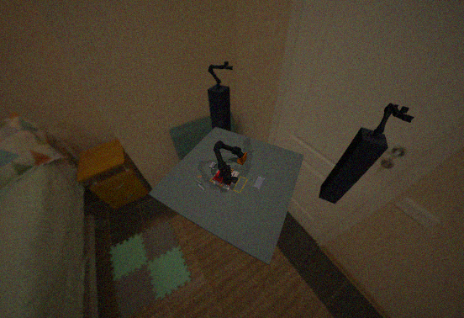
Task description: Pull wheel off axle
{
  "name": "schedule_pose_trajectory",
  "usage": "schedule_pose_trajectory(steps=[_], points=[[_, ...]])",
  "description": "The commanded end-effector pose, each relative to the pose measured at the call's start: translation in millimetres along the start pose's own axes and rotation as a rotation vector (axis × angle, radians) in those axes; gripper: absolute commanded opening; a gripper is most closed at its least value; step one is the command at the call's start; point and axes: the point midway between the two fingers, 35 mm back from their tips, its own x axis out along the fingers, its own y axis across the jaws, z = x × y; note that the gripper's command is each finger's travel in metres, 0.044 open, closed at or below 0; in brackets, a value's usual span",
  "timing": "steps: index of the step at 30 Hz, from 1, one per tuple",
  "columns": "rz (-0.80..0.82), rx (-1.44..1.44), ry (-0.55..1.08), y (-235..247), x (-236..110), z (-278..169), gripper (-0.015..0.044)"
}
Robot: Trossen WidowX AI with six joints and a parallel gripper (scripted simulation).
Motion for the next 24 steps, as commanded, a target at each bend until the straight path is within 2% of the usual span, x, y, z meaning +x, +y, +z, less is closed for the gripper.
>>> schedule_pose_trajectory(steps=[1,24], points=[[0.002,0.004,-0.006,-0.1,-4.2,1.2,0.0],[0.002,0.002,-0.007,0.1,-11.8,1.0,0.0]])
